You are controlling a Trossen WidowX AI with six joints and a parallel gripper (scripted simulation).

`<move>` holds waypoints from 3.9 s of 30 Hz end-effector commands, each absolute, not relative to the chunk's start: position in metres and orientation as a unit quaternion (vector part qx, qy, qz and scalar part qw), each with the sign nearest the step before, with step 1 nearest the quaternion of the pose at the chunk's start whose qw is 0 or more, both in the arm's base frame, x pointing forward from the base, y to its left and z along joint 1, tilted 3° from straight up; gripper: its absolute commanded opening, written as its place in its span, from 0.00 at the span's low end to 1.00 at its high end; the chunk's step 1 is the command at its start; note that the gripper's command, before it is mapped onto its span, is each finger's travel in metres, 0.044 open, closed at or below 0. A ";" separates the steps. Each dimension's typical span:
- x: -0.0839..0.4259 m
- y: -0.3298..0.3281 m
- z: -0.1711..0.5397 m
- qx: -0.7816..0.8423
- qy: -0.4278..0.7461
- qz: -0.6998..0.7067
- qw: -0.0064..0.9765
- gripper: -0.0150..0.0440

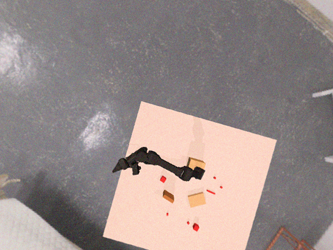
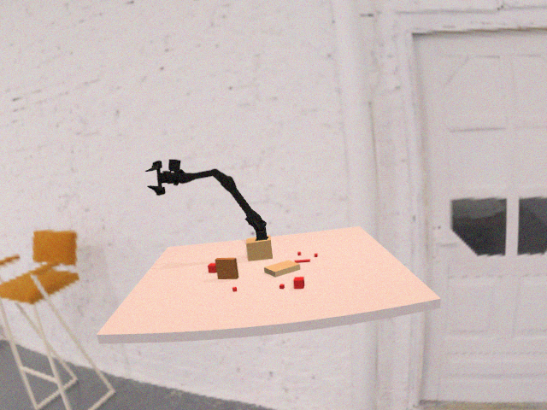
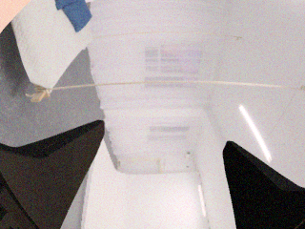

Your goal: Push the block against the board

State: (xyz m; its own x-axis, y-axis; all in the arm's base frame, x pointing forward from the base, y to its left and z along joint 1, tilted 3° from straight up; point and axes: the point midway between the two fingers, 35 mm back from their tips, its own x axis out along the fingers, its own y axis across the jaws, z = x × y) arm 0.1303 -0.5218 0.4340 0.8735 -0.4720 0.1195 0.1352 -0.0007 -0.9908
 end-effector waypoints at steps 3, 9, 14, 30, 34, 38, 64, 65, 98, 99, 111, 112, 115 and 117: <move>0.131 -0.522 0.433 -0.671 0.125 -0.218 0.698 0.80; 0.169 -0.524 0.411 -0.603 0.123 -0.214 0.759 0.53; 0.206 -0.521 0.388 -0.534 0.128 -0.205 0.810 0.31; 0.320 -0.475 0.298 -0.302 0.194 -0.151 0.921 0.25; 0.345 -0.454 0.272 -0.244 0.223 -0.134 0.934 0.25; 0.366 -0.430 0.245 -0.189 0.258 -0.116 0.940 0.25; 0.410 -0.205 0.094 0.028 0.578 -0.036 0.815 0.25; 0.408 -0.196 0.090 0.030 0.592 -0.036 0.805 0.25; 0.370 -0.124 0.014 0.018 0.708 -0.055 0.704 0.25; 0.369 -0.124 0.014 0.018 0.708 -0.055 0.704 0.25; 0.350 -0.123 0.015 0.018 0.708 -0.055 0.704 0.25; 0.348 -0.122 0.015 0.018 0.708 -0.055 0.703 0.25; 0.344 -0.122 0.015 0.018 0.709 -0.055 0.703 0.25; 0.341 -0.122 0.015 0.018 0.709 -0.055 0.703 0.25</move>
State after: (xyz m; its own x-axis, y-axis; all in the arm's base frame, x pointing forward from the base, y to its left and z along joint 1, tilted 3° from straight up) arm 0.3469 -0.1217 0.0127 -0.0147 -0.0462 -0.9988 0.1069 0.9931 -0.0476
